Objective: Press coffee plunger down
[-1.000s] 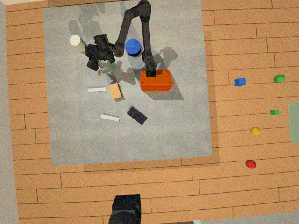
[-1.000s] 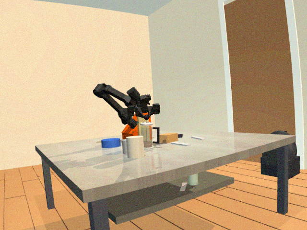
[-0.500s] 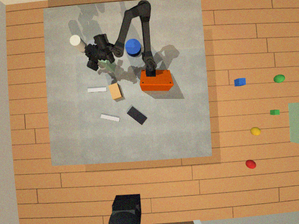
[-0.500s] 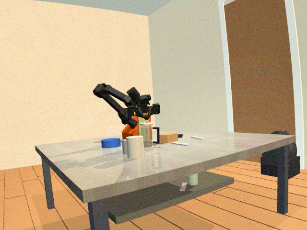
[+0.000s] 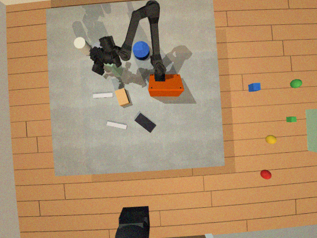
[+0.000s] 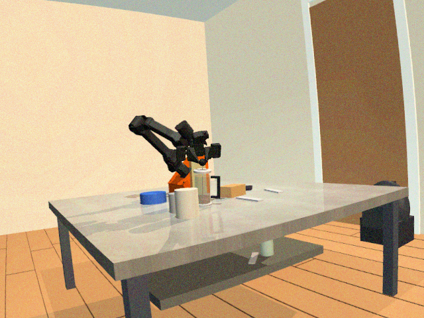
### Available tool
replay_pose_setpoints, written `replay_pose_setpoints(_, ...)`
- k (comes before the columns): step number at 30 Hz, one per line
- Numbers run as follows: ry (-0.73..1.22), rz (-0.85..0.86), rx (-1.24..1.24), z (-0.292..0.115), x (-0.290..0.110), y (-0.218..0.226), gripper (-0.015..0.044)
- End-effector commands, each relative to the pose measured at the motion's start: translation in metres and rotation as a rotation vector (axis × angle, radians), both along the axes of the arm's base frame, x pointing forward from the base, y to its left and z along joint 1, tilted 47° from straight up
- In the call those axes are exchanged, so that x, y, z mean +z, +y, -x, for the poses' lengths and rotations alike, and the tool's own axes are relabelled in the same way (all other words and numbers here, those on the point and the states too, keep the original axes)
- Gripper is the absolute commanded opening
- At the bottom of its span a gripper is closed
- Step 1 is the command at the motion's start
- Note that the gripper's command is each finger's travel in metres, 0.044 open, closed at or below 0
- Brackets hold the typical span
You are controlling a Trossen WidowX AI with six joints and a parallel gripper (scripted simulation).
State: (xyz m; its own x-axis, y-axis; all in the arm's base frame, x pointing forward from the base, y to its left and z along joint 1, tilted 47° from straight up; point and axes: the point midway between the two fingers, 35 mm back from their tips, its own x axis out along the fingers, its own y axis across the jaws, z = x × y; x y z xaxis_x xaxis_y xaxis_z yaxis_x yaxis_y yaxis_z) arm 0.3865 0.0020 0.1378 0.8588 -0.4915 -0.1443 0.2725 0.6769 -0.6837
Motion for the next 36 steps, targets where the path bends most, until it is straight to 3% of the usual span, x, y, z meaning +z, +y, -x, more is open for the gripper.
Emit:
replay_pose_setpoints(1, 0.017, 0.007, -0.007, -0.0005, -0.0039, -0.0044, 0.0122)
replay_pose_setpoints(27, 0.001, 0.001, -0.001, -0.0008, 0.0002, -0.0002, 0.0122)
replay_pose_setpoints(36, 0.001, 0.001, -0.001, -0.0008, 0.0002, -0.0002, 0.0358)
